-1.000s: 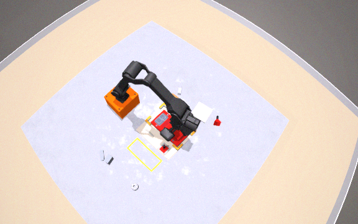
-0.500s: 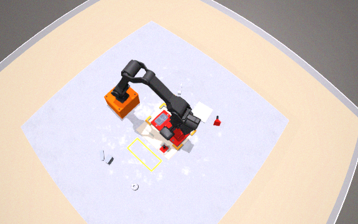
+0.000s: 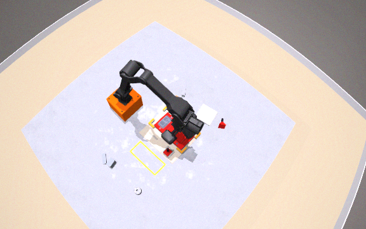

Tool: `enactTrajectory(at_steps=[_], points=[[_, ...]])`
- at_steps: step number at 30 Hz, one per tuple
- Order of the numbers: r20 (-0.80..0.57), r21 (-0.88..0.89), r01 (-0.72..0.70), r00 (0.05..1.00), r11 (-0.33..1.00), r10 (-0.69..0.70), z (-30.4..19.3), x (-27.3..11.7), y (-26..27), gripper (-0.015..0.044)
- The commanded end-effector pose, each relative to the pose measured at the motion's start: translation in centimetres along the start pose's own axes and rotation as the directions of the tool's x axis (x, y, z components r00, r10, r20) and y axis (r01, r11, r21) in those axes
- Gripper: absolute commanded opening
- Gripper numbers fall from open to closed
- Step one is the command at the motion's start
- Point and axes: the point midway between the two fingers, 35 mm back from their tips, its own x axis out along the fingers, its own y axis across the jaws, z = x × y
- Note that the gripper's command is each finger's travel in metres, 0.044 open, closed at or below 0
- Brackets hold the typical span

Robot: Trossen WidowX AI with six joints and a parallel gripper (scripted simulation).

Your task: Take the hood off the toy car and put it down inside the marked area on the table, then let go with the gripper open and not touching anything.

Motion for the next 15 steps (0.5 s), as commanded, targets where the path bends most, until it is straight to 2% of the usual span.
enactTrajectory(at_steps=[1,15], points=[[-0.003,0.003,0.003,1.000,1.000,-0.003,-0.1,0.0,-2.6,0.0000],[-0.005,0.015,0.009,1.000,1.000,-0.009,-1.2,-0.3,-10.6,0.0000]])
